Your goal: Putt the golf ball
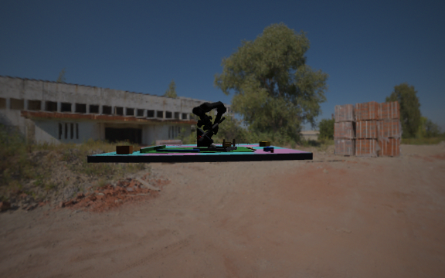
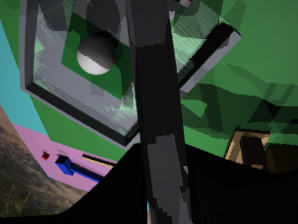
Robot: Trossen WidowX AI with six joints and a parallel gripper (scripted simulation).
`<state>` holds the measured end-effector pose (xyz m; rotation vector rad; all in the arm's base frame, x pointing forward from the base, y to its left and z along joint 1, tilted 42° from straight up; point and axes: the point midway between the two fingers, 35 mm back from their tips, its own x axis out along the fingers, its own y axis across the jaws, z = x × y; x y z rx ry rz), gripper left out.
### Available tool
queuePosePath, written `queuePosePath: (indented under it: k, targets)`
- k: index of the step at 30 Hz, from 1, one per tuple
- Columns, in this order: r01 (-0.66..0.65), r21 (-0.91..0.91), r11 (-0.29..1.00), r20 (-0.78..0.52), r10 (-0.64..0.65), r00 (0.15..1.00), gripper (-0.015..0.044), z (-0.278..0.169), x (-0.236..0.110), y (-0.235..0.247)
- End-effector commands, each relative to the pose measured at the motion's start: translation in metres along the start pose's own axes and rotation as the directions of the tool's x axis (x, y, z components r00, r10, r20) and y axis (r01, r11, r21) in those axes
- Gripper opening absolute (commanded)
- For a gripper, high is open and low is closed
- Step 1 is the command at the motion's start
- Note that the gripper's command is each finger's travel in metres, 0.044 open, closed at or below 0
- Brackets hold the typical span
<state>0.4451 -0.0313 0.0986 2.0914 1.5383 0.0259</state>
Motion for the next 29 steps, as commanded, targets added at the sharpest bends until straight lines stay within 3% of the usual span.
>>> queuePosePath:
  k: [1,29]
  targets:
    - [-0.006,-0.007,1.0,-0.001,0.006,1.0,0.0,-0.0129,-0.0049,0.0094]
    - [-0.002,-0.007,1.0,0.0,0.002,1.0,0.0,-0.006,-0.0022,0.0044]
